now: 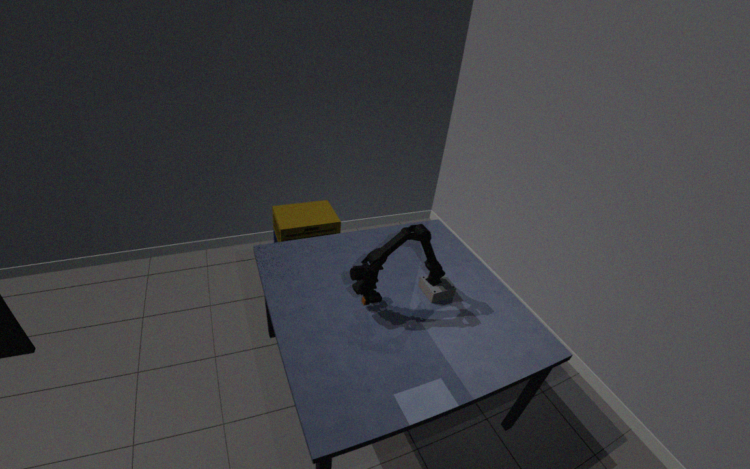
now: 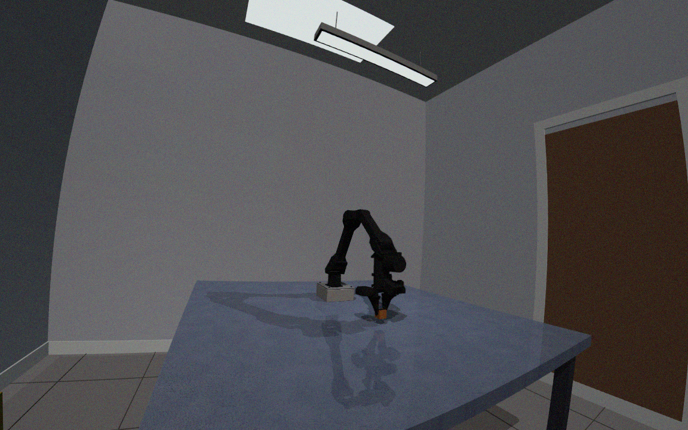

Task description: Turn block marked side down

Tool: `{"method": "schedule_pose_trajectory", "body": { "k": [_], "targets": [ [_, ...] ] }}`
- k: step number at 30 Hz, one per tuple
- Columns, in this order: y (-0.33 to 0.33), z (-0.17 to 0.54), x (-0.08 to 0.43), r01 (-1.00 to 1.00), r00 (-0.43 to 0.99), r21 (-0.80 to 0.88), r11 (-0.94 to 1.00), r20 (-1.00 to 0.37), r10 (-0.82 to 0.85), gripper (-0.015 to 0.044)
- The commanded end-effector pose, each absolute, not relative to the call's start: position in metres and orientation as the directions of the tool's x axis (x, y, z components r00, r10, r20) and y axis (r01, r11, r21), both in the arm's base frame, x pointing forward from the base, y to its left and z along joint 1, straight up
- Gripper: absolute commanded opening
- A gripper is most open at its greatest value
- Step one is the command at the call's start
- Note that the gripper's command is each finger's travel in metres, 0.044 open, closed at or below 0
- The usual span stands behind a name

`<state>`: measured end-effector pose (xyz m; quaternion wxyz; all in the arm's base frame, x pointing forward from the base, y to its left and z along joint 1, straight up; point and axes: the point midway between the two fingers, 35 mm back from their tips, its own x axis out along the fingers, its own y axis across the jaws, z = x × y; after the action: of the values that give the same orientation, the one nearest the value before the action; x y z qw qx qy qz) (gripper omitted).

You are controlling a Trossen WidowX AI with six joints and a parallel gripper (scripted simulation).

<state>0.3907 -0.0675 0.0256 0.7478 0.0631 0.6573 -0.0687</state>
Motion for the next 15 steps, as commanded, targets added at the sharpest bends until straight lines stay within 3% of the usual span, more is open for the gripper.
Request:
{"method": "schedule_pose_trajectory", "body": {
  "k": [1,15],
  "targets": [
    [-0.0675,0.0204,0.3884,0.190,0.167,0.001,0.982,-0.985,-0.032,0.0000],
    [-0.0673,0.0151,0.3879,0.190,0.363,0.000,0.982,-0.929,-0.070,0.0000]
  ]
}}
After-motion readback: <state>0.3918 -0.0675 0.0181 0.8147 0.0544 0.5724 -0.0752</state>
